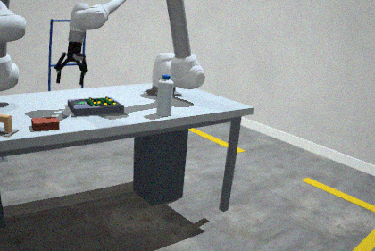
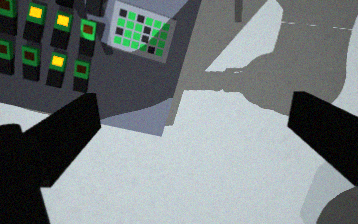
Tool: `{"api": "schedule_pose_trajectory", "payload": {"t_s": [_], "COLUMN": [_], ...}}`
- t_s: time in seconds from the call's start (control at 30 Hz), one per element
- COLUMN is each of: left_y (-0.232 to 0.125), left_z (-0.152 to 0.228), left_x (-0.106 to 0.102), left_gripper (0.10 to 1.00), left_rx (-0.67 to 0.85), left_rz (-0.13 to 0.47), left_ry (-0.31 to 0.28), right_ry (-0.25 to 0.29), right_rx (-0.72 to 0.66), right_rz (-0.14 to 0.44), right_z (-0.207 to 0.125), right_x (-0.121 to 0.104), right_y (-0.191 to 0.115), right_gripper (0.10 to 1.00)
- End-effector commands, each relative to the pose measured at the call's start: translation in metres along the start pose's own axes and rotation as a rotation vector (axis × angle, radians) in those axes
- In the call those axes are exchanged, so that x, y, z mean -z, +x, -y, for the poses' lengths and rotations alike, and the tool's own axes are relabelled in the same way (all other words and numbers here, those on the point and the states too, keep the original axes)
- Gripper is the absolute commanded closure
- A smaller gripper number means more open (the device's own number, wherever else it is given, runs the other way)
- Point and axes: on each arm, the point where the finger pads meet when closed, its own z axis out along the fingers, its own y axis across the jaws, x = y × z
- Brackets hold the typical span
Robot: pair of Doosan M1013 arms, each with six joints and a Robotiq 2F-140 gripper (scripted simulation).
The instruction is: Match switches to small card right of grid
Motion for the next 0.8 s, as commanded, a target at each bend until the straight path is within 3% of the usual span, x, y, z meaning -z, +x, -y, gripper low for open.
{"api": "schedule_pose_trajectory", "payload": {"t_s": [0.0, 0.1, 0.23, 0.6, 0.67, 0.7, 0.77], "left_y": [0.018, 0.025, 0.062, 0.214, 0.214, 0.254, 0.273], "left_z": [0.001, 0.001, 0.005, 0.044, 0.044, 0.058, 0.069], "left_x": [0.000, 0.000, -0.002, -0.006, -0.006, -0.006, -0.005], "left_gripper": [0.098, 0.098, 0.098, 0.098, 0.098, 0.098, 0.098], "left_rx": [0.025, 0.034, 0.085, 0.328, 0.328, 0.358, 0.421], "left_rz": [-0.004, -0.006, -0.014, -0.052, -0.052, -0.057, -0.067], "left_ry": [0.000, 0.001, 0.004, 0.019, 0.019, 0.021, 0.025], "right_ry": [0.001, 0.002, 0.002, 0.006, 0.006, 0.007, 0.008], "right_rx": [0.003, 0.005, 0.012, 0.050, 0.050, 0.055, 0.066], "right_rz": [-0.001, -0.002, -0.005, -0.022, -0.022, -0.024, -0.029], "right_z": [0.001, 0.001, 0.002, 0.007, 0.007, 0.008, 0.009], "right_x": [0.001, 0.001, 0.001, 0.003, 0.003, 0.003, 0.004], "right_y": [-0.001, -0.002, -0.005, -0.020, -0.020, -0.022, -0.027], "right_gripper": [0.098, 0.098, 0.098, 0.098, 0.098, 0.098, 0.098]}}
